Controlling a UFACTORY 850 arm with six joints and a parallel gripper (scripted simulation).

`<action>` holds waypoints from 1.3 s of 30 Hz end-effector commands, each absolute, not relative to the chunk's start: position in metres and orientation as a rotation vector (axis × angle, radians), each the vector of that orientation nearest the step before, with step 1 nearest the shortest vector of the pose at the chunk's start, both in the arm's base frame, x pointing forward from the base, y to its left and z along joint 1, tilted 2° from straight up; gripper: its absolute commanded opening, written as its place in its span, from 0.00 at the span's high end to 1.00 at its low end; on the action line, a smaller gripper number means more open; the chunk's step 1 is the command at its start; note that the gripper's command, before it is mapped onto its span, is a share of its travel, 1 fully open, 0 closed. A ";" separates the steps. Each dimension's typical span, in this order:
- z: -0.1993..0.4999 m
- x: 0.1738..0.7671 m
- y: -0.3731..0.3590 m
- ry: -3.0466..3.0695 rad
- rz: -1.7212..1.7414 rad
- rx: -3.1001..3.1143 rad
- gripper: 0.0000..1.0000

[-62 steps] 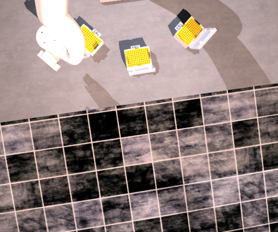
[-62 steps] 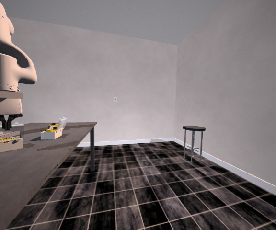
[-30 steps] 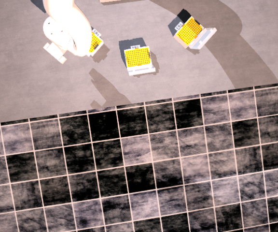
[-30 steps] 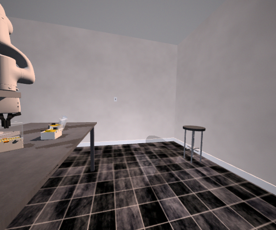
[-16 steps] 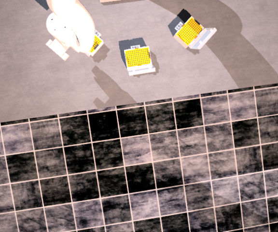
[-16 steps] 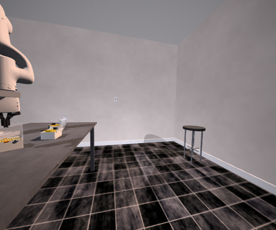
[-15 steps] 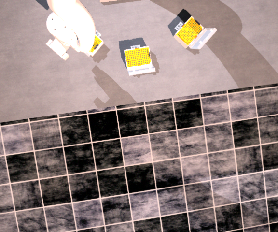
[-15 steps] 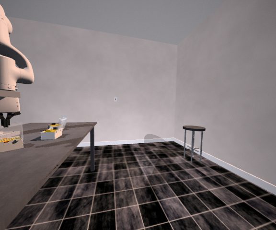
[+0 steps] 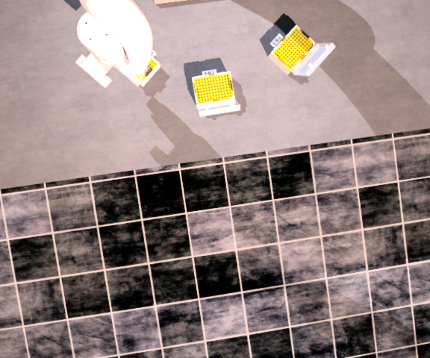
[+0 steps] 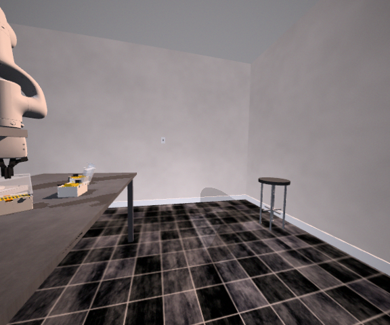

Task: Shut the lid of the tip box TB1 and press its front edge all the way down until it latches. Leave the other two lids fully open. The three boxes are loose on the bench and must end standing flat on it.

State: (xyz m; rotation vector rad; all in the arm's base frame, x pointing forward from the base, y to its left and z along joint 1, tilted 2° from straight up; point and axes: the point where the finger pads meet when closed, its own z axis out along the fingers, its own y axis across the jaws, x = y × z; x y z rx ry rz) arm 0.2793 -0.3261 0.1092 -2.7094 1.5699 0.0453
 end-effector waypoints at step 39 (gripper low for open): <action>0.146 0.279 -0.324 1.570 0.043 -2.710 1.00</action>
